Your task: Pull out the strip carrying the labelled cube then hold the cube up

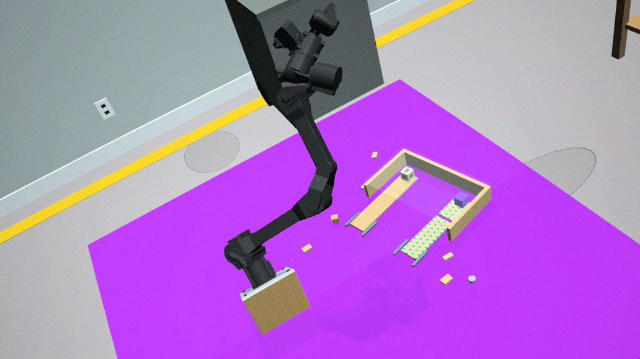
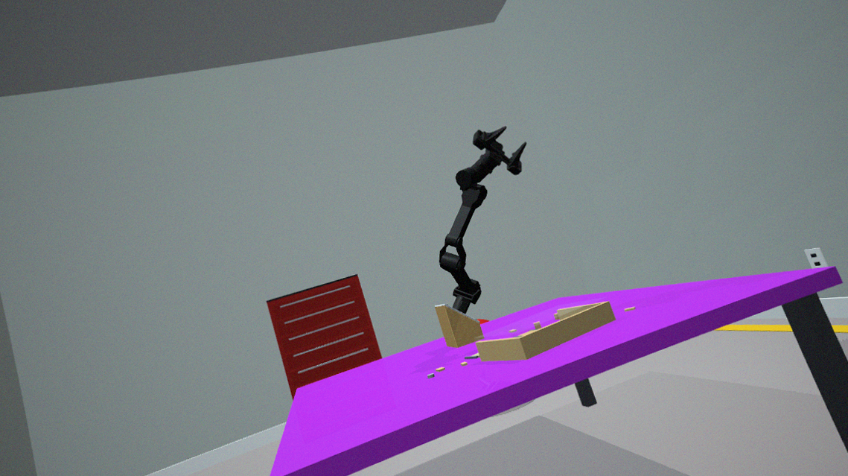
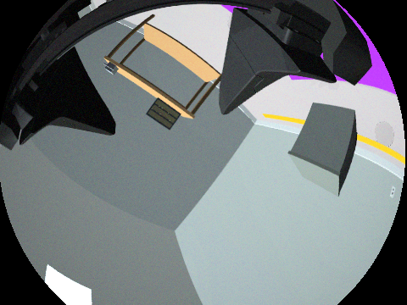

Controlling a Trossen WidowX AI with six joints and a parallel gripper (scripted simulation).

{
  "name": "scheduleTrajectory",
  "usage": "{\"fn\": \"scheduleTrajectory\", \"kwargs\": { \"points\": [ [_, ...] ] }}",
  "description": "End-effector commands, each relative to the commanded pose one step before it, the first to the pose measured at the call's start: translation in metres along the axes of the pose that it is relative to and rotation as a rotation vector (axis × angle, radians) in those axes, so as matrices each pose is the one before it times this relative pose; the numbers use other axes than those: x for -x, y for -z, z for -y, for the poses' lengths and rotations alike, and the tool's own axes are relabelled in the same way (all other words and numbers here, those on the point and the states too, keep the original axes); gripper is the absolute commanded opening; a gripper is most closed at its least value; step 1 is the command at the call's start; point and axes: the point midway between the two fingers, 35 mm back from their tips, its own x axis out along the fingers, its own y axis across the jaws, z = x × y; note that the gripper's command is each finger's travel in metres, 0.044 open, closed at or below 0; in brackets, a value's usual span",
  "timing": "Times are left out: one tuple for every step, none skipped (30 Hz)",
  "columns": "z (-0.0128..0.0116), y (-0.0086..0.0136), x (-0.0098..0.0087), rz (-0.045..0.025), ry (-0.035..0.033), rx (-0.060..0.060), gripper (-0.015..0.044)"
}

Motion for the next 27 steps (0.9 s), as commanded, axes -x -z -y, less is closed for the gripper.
{"fn": "scheduleTrajectory", "kwargs": {
  "points": [
    [-0.00107,-0.00258,0.0002,0.00291,-0.00094,-0.0013,0.04],
    [-0.00328,-0.00769,0.00064,0.0087,-0.0029,-0.0039,0.04],
    [-0.00571,-0.01267,0.00111,0.01434,-0.00513,-0.0065,0.04],
    [-0.00288,-0.0148,0.00315,0.0194,0.0043,-0.0021,0.04],
    [0.00061,-0.01453,0.00467,0.02166,0.0134,0.0032,0.04],
    [0.00237,-0.01359,0.00513,0.02191,0.01722,0.0063,0.04],
    [0.00302,-0.01319,0.00522,0.02224,0.0185,0.0079,0.04],
    [0.00263,-0.01319,0.00501,0.02252,0.01749,0.008,0.04],
    [0.00223,-0.01318,0.00479,0.02276,0.01646,0.0082,0.04],
    [0.00182,-0.01316,0.00458,0.02298,0.0154,0.0084,0.04],
    [-0.00196,-0.01646,0.00473,0.02683,0.00447,0.0215,0.04],
    [-0.00244,-0.01624,0.00444,0.02636,0.00331,0.0218,0.04],
    [-0.00282,-0.01552,0.00402,0.02508,0.00208,0.0214,0.04],
    [-0.00264,-0.01262,0.00309,0.0203,0.00088,0.0178,0.04],
    [-0.00226,-0.00974,0.00226,0.0156,0.00015,0.014,0.04],
    [-0.00112,-0.00689,0.00164,0.01142,0.00204,0.0083,0.04],
    [-0.00027,-0.00742,0.00192,0.0131,0.00589,0.0059,0.04],
    [-0.00052,-0.00946,0.0024,0.01691,0.00721,0.0074,0.04],
    [-0.001,-0.01152,0.0028,0.02081,0.00792,0.0091,0.04],
    [-0.0016,-0.01275,0.00295,0.02331,0.00762,0.0103,0.04],
    [-0.00523,-0.01551,0.00249,0.03439,-0.00032,0.0389,0.04],
    [-0.00521,-0.01562,0.00233,0.03385,-0.00039,0.0355,0.04],
    [-0.00444,-0.01442,0.0021,0.02959,0.00064,0.0253,0.04],
    [-0.00331,-0.01206,0.00179,0.02291,0.00194,0.0127,0.04],
    [-0.00337,-0.01131,0.00158,0.02114,0.00136,0.0096,0.04],
    [-0.00378,-0.01099,0.0014,0.02073,0.00017,0.0092,0.04],
    [-0.00424,-0.01072,0.00123,0.02045,-0.00109,0.0091,0.04]
  ]
}}
